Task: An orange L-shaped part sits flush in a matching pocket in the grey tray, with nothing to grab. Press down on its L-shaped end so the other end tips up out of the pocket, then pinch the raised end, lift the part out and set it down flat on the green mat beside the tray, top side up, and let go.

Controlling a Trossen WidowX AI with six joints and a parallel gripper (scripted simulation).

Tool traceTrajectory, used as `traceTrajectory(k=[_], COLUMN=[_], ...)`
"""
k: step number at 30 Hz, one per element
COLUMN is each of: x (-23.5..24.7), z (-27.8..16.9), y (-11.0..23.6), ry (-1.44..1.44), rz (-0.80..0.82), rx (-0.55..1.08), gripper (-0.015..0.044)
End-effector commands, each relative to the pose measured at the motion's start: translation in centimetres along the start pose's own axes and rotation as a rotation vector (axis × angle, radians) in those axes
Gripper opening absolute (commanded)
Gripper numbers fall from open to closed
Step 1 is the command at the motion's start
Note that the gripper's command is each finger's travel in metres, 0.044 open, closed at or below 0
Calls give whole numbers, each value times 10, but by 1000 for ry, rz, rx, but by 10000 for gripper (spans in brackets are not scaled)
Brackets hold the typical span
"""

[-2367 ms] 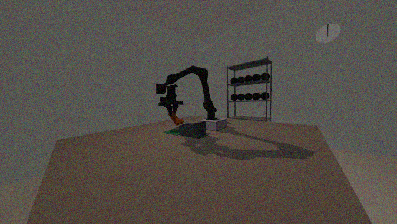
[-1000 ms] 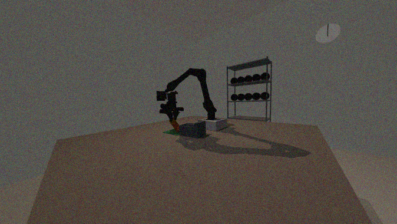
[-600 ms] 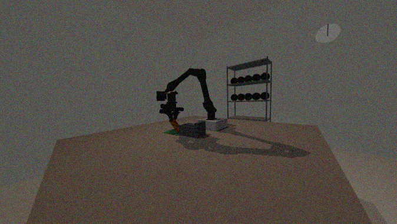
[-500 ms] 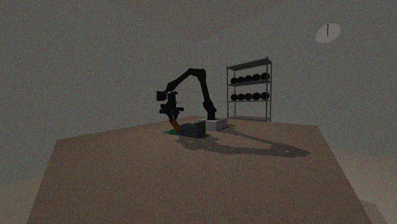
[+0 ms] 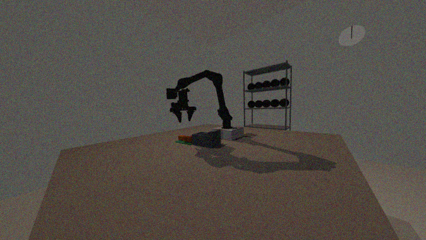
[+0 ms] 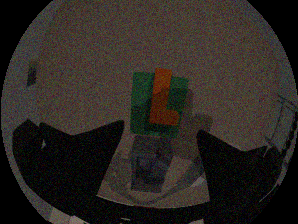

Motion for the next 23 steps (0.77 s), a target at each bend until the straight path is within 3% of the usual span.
traceTrajectory(k=[1, 23], x=[-3, 0], z=[-1, 0], y=[28, 25], ry=[3, 0], rz=[15, 30], rx=[-5, -14], gripper=[400, 400])
Point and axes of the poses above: the point midway between the two fingers, 35 mm back from their tips, its own y axis back along the fingers, its own x axis across the jaws, z = x × y, the point moved 4 cm from there along y, back along the fingers, and after that the axes turned 12 degrees about -y, right-handed, at the moved point
